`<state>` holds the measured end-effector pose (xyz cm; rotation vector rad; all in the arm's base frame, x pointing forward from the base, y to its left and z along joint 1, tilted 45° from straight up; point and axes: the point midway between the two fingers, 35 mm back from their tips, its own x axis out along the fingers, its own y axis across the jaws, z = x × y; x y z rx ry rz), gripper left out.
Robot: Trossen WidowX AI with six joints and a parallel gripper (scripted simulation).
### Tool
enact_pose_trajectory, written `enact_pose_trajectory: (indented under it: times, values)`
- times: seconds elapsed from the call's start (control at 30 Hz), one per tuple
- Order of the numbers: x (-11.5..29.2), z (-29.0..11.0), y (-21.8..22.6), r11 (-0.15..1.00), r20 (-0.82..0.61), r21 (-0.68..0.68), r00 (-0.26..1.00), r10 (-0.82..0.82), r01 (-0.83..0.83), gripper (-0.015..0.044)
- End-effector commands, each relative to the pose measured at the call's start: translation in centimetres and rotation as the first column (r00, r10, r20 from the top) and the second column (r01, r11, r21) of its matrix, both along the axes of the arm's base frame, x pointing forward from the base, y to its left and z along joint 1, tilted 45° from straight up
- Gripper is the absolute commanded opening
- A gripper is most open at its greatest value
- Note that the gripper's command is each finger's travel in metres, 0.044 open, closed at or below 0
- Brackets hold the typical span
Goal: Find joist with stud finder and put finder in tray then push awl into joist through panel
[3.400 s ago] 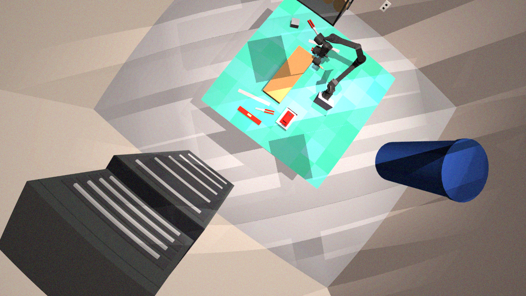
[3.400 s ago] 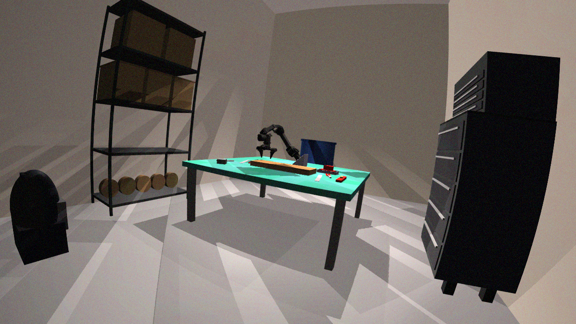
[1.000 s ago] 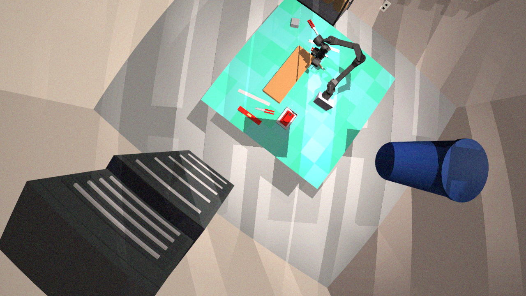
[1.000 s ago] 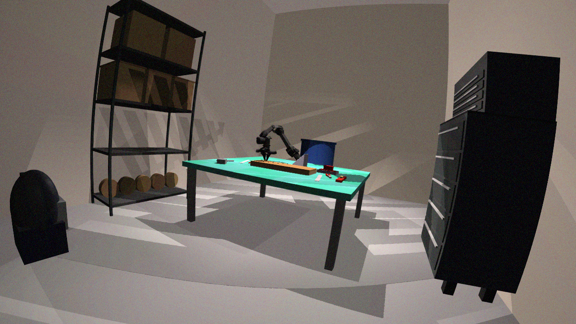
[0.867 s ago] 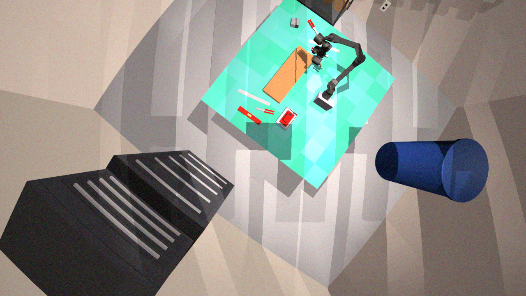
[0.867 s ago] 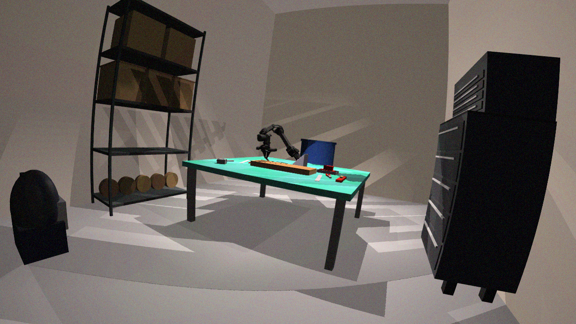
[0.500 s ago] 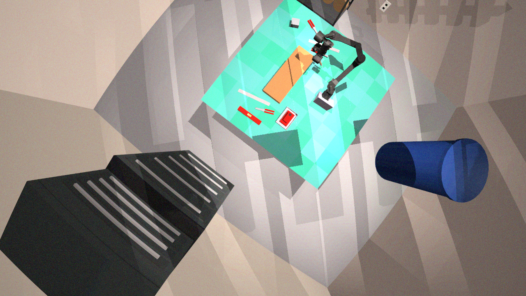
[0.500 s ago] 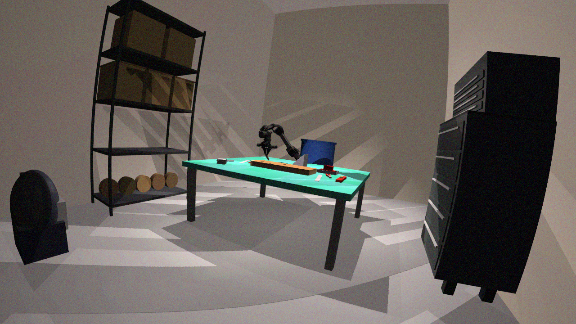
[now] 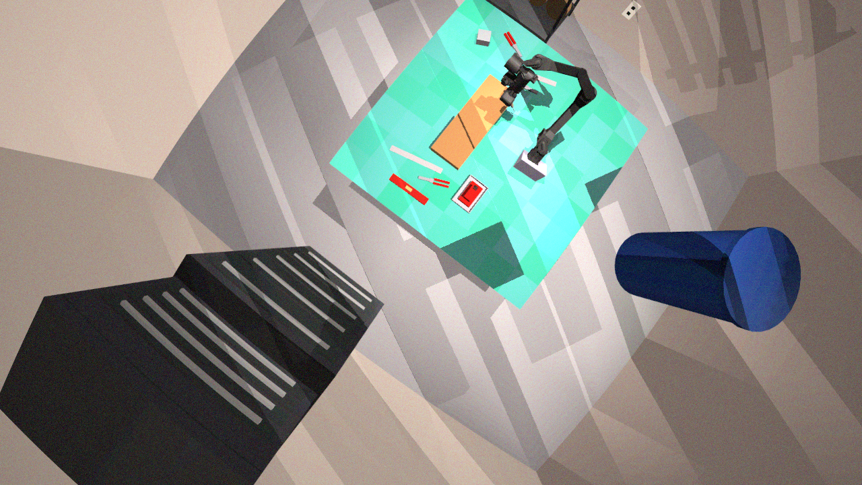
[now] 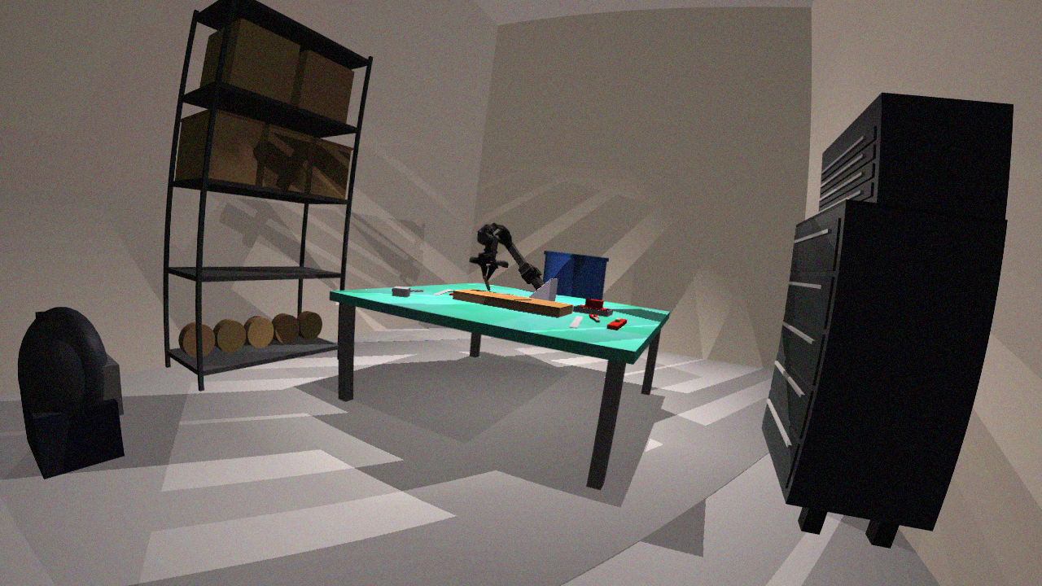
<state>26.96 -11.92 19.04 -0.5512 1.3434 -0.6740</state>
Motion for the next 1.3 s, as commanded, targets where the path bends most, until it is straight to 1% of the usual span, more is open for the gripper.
enact_pose_trajectory:
  times: [0.0,0.2,0.4,0.7,0.97,1.27]
  values:
    - [1.0,0.0,1.0,0.999,0.021,0.001,0.999,0.038,-0.038,0.0000]
    - [3.5,0.9,3.9,0.984,0.109,0.008,0.979,0.174,-0.176,0.0000]
    - [5.7,-1.2,6.8,0.969,0.141,-0.014,0.959,0.245,-0.245,0.0000]
    - [7.9,-3.9,11.3,0.946,0.206,-0.060,0.923,0.325,-0.319,0.0000]
    - [9.1,-6.3,15.8,0.925,0.296,-0.118,0.877,0.379,-0.361,0.0000]
    - [9.1,-8.9,21.0,0.900,0.404,-0.171,0.804,0.436,-0.402,0.0000]
